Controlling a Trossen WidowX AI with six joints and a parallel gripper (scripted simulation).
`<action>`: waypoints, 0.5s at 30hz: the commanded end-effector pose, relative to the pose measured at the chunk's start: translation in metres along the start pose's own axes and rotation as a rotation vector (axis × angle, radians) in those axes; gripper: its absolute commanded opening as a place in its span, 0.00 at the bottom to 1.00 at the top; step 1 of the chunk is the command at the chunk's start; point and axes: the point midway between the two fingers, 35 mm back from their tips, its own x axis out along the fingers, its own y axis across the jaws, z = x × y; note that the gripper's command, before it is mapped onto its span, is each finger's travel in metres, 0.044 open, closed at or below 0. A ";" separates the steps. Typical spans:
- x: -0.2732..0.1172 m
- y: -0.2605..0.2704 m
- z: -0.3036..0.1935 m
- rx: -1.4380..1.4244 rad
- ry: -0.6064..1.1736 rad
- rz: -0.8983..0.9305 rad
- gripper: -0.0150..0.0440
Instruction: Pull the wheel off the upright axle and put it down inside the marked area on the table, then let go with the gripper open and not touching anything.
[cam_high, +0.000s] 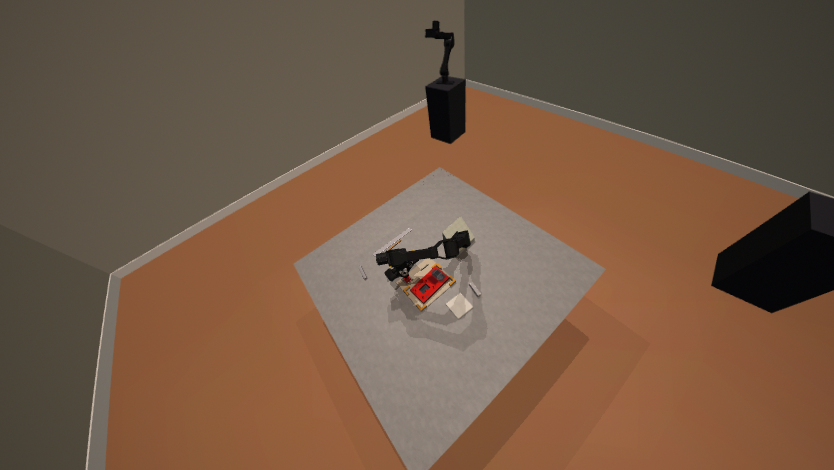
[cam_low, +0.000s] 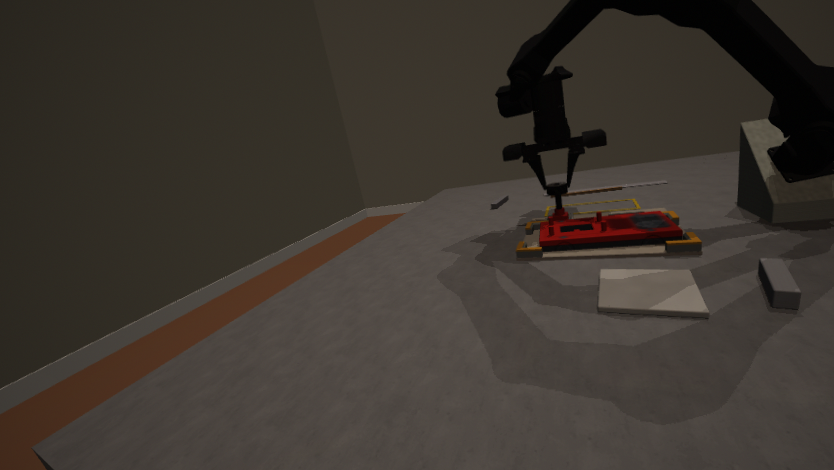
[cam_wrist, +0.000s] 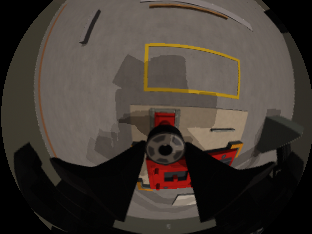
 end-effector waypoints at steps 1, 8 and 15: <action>-0.002 0.000 0.000 -0.005 -0.004 0.000 0.25; -0.015 0.001 0.000 -0.004 -0.005 0.000 0.25; -0.038 -0.002 -0.001 -0.004 -0.005 0.000 0.25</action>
